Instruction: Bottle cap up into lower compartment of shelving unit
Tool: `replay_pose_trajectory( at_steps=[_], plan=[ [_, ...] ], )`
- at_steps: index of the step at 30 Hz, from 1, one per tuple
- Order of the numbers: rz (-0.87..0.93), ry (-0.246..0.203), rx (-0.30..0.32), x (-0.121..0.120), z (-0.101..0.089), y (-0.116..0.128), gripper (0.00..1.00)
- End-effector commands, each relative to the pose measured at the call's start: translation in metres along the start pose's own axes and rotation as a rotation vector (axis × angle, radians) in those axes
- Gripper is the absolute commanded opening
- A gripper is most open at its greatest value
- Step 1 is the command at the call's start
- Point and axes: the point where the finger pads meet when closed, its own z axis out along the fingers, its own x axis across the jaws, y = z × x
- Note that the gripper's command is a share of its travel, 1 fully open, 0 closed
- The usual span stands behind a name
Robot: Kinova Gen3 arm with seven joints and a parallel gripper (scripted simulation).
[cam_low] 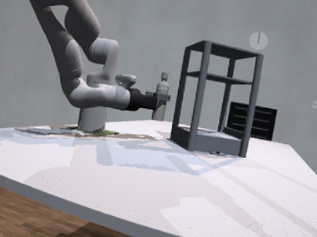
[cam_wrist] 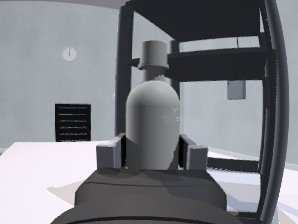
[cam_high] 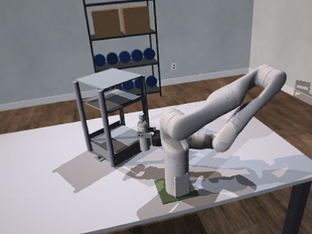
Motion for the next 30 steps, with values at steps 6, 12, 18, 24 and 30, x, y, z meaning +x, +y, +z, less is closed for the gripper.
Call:
replay_pose_trajectory(
  at_steps=[6,12,18,24,30],
  plan=[
    [0.000,-0.004,0.003,0.004,0.010,-0.001,0.00],
    [0.000,-0.004,0.003,0.008,0.017,-0.001,0.00],
    [0.000,-0.004,0.003,0.016,0.030,-0.001,0.00],
    [0.000,-0.004,0.003,0.024,0.045,-0.001,0.00],
    [0.000,-0.004,0.003,0.030,0.055,-0.001,0.00]
  ],
)
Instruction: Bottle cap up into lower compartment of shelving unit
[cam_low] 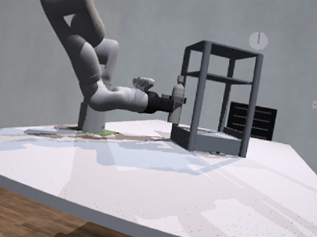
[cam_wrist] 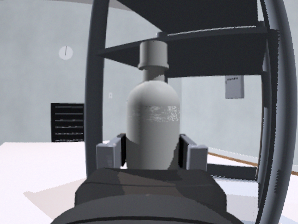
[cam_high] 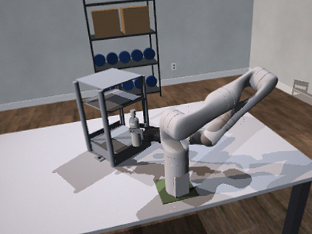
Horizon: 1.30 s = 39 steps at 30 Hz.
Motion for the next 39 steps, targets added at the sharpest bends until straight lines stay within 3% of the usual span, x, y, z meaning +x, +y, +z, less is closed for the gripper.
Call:
replay_pose_trajectory(
  at_steps=[1,24,39],
  plan=[
    [0.000,-0.012,0.007,0.000,0.008,-0.002,0.00],
    [0.000,-0.012,0.007,0.026,0.055,-0.002,0.00],
    [0.000,-0.012,0.007,0.032,0.065,-0.002,0.00]
  ],
)
